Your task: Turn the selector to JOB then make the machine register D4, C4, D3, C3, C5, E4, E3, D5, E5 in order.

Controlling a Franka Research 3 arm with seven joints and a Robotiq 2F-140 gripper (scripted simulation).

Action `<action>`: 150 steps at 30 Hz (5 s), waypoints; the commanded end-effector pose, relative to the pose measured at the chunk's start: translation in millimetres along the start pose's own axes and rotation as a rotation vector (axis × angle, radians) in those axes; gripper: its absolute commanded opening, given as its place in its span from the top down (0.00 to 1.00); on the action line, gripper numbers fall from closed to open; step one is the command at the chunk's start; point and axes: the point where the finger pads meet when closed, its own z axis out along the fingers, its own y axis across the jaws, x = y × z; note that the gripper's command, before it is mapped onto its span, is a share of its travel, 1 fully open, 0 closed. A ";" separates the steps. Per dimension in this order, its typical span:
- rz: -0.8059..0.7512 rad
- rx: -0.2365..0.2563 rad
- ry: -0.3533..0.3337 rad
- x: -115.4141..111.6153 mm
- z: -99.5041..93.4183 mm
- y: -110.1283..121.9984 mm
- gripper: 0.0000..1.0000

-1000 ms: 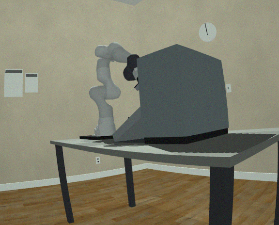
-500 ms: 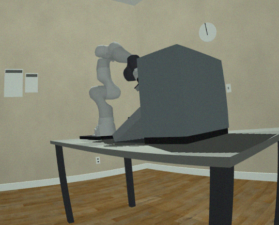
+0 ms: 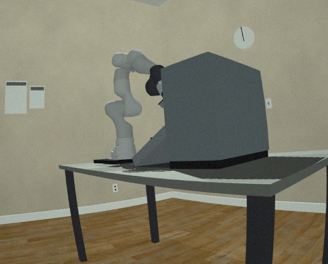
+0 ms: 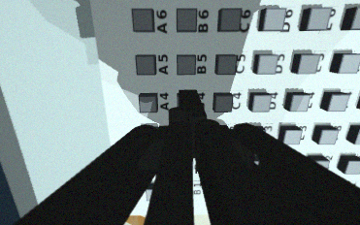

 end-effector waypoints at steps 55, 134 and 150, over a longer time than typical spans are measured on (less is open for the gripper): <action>0.003 0.003 0.002 0.4 3.0 -1.3 0.90; 0.003 0.003 0.002 68.3 -29.1 -1.0 0.90; 0.003 0.003 0.002 68.4 -10.0 -1.0 0.90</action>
